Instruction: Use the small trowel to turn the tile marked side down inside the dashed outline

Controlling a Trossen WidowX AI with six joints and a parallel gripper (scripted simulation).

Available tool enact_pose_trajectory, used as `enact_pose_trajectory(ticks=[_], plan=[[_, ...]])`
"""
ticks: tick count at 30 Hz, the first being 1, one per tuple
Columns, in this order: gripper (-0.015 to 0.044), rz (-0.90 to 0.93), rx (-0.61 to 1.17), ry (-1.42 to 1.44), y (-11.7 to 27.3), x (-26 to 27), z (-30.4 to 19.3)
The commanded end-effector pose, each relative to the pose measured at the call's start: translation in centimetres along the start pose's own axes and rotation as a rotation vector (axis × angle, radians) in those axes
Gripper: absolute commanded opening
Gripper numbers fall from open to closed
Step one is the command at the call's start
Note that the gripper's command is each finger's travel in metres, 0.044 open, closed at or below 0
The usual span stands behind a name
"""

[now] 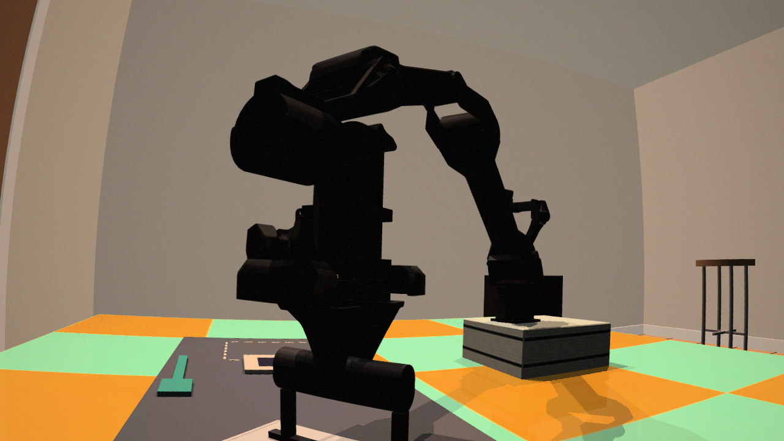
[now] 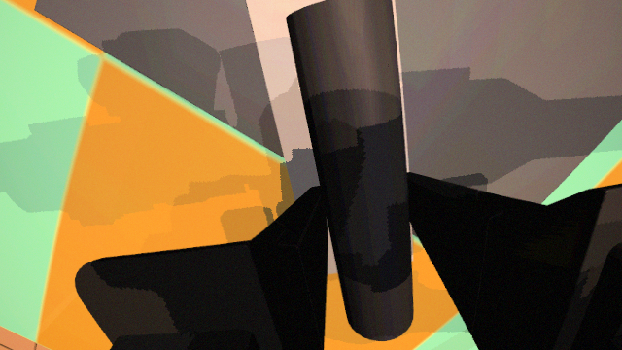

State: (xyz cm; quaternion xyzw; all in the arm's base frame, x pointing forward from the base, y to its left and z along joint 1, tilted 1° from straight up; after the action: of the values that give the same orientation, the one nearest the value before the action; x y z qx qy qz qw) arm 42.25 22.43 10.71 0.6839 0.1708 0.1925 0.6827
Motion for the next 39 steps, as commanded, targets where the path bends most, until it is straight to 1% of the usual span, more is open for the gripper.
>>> enact_pose_trajectory(ticks=[1, 6, 13, 18, 19, 37, 39], plan=[[0.0130, -0.003, -0.002, -0.141, -0.1, -0.1, 0.1], [0.0130, -0.003, -0.002, -0.271, -0.1, -0.1, 0.1], [0.0130, -0.003, -0.002, -0.276, -0.1, -0.1, 0.1], [0.0261, -0.003, -0.002, -0.276, -0.1, -0.1, 0.1], [0.0270, -0.003, -0.002, -0.276, -0.1, -0.1, 0.1], [0.0270, -0.003, -0.002, -0.276, -0.1, -0.1, 0.1], [0.0270, -0.002, -0.003, -0.282, 1.0, -0.1, 0.1]])
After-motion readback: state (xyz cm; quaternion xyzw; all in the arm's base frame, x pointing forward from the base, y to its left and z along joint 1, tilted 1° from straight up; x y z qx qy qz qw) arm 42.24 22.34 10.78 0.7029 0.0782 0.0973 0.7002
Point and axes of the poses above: the point midway between the two fingers, 35 mm back from their tips, its own y axis back along the fingers, its own x axis across the jaws, z = x × y, the point moved 7 cm from there along y, back along the fingers, and after that the axes turned 2 degrees about -y, right-handed, at the moved point
